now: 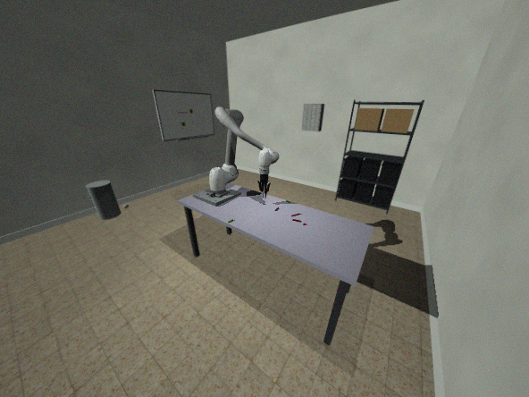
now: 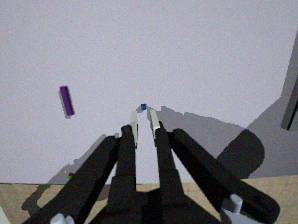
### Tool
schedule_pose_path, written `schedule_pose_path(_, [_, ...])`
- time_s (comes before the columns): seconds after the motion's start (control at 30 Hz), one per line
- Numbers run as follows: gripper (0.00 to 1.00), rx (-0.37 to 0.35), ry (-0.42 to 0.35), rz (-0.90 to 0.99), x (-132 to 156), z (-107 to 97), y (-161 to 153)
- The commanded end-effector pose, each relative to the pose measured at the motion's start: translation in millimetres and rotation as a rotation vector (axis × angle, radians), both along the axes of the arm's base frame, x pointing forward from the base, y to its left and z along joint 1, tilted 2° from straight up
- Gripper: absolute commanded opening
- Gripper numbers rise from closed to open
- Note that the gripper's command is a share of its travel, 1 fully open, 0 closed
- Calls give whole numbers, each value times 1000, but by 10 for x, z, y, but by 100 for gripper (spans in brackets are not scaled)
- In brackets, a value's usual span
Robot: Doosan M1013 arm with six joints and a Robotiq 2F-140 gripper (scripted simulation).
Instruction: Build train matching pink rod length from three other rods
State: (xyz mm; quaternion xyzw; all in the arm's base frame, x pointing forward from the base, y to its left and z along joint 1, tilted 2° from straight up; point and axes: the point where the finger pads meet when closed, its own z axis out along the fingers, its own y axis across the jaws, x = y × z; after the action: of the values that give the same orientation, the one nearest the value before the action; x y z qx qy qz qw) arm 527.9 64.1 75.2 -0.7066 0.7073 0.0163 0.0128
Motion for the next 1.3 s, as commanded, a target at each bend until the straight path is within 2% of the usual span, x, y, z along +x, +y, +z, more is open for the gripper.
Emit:
schedule_pose_path(0.0, [23,0,0,0,0,111,-4])
schedule_pose_path(0.3, [23,0,0,0,1,199,-8])
schedule_pose_path(0.33, [100,0,0,0,1,199,-8])
schedule_pose_path(1.03, [100,0,0,3,8,200,-9])
schedule_pose_path(1.2, [100,0,-1,37,105,216,-20])
schedule_pose_path(1.27, [100,1,-4,92,261,240,-40])
